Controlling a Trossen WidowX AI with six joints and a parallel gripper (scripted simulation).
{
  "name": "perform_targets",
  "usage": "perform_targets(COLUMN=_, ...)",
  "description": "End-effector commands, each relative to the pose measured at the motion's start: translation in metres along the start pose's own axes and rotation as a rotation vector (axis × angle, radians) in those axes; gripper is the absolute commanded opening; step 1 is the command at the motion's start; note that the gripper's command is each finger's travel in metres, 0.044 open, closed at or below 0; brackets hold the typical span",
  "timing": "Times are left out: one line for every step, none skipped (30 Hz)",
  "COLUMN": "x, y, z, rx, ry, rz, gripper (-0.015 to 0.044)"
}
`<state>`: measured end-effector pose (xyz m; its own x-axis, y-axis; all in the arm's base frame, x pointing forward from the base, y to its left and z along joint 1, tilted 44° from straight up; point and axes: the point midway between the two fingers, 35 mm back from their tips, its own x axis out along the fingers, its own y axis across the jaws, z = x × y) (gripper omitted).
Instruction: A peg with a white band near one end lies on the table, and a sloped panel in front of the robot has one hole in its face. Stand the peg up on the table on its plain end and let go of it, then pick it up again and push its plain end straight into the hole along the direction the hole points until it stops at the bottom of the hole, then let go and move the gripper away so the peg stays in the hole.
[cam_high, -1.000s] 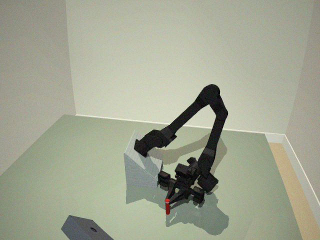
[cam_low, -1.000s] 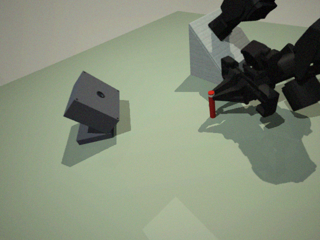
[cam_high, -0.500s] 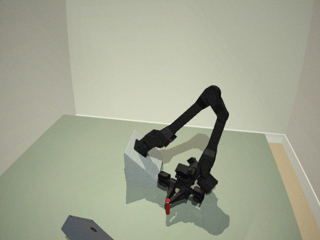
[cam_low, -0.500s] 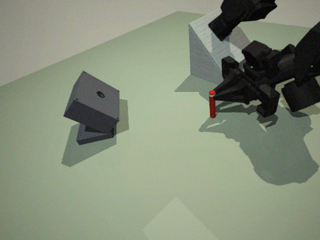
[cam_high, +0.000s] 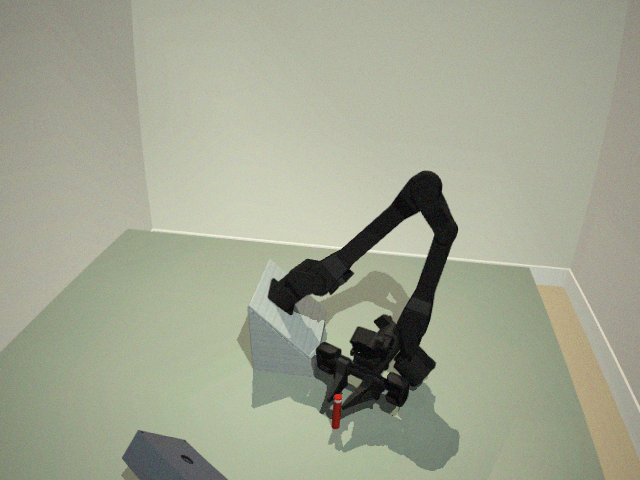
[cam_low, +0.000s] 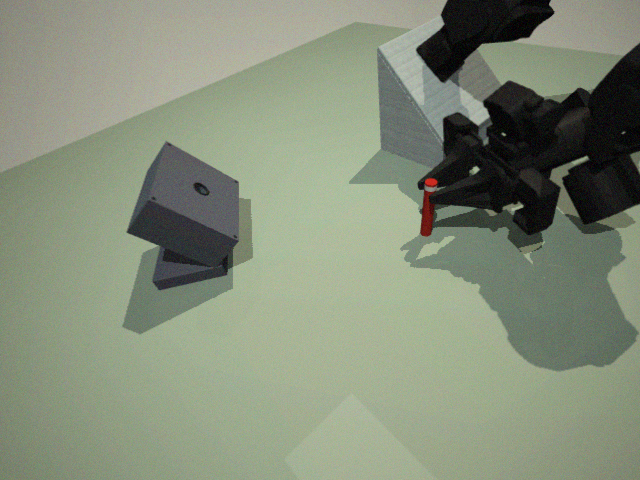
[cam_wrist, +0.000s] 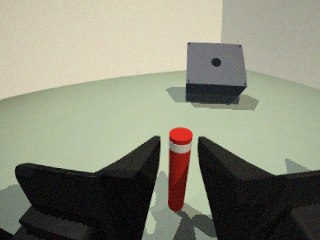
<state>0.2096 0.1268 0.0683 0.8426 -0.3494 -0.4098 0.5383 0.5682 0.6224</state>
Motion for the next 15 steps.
perform_targets(x=0.0000, y=0.0000, z=0.0001, rx=0.000, ry=0.000, rz=0.000, gripper=0.0130)
perform_targets(x=0.0000, y=0.0000, z=0.0001, rx=0.000, ry=0.000, rz=0.000, gripper=0.0130)
perform_targets(x=0.0000, y=0.0000, z=0.0001, rx=0.000, ry=0.000, rz=0.000, gripper=0.0130)
perform_targets(x=0.0000, y=0.0000, z=0.0001, rx=0.000, ry=0.000, rz=0.000, gripper=0.0130)
perform_targets(x=0.0000, y=0.0000, z=0.0001, rx=0.000, ry=0.000, rz=0.000, gripper=0.0130)
perform_targets(x=0.0000, y=0.0000, z=0.0001, rx=0.000, ry=0.000, rz=0.000, gripper=0.0130)
perform_targets(x=0.0000, y=0.0000, z=0.0001, rx=0.000, ry=0.000, rz=0.000, gripper=0.0130)
perform_targets(x=0.0000, y=0.0000, z=0.0001, rx=0.000, ry=0.000, rz=0.000, gripper=0.0130)
perform_targets(x=0.0000, y=0.0000, z=0.0001, rx=0.000, ry=0.000, rz=0.000, gripper=0.0130)
perform_targets(x=0.0000, y=0.0000, z=0.0001, rx=0.000, ry=0.000, rz=0.000, gripper=0.0130)
perform_targets(x=0.0000, y=0.0000, z=0.0001, rx=0.000, ry=0.000, rz=0.000, gripper=0.0130)
perform_targets(x=0.0000, y=0.0000, z=0.0001, rx=0.000, ry=0.000, rz=0.000, gripper=0.0130)
perform_targets(x=0.0000, y=0.0000, z=0.0001, rx=0.000, ry=0.000, rz=0.000, gripper=0.0130)
perform_targets(x=0.0000, y=0.0000, z=0.0001, rx=0.000, ry=0.000, rz=0.000, gripper=0.0156)
perform_targets(x=0.0000, y=0.0000, z=0.0001, rx=0.000, ry=0.000, rz=0.000, gripper=0.0183)
